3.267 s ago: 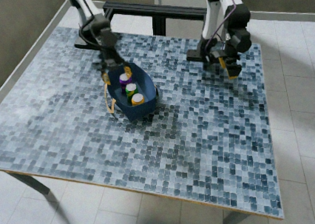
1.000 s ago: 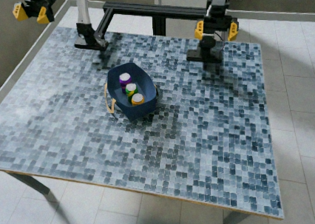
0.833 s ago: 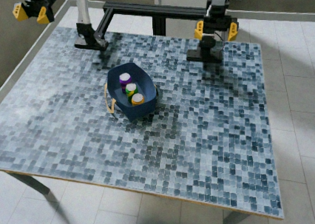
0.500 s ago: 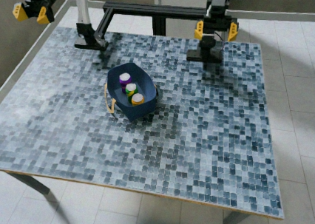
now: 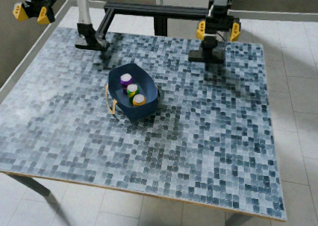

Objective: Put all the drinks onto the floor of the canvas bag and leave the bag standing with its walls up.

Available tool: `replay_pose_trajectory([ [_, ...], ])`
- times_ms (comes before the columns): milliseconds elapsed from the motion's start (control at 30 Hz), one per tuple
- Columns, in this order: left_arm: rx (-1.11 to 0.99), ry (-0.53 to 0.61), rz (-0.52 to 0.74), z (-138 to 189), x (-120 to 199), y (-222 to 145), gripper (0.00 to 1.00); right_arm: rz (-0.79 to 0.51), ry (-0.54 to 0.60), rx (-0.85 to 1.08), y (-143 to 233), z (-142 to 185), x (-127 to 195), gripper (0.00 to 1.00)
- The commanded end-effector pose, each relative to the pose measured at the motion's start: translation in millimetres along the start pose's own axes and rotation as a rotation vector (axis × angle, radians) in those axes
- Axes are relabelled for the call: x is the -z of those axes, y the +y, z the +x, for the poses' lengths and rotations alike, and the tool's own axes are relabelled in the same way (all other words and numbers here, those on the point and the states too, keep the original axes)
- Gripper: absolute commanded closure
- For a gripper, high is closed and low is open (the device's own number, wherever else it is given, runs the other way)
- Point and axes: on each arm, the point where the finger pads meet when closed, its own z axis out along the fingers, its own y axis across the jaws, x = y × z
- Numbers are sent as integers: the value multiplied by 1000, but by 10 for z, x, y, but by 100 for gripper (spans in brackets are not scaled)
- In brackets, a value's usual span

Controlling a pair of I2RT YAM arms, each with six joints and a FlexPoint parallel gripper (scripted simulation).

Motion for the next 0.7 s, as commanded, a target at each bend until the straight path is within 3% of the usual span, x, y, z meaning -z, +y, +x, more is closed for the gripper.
replay_pose_trajectory([
  [0, -10, -49, -9, -236, 38, 15, 0, -2, -41, 8, 16, -187, 34, 14],
  [667, -10, -50, -6, -239, 43, 5, 0, -4, -41, 9, 20, -188, 33, 14],
])
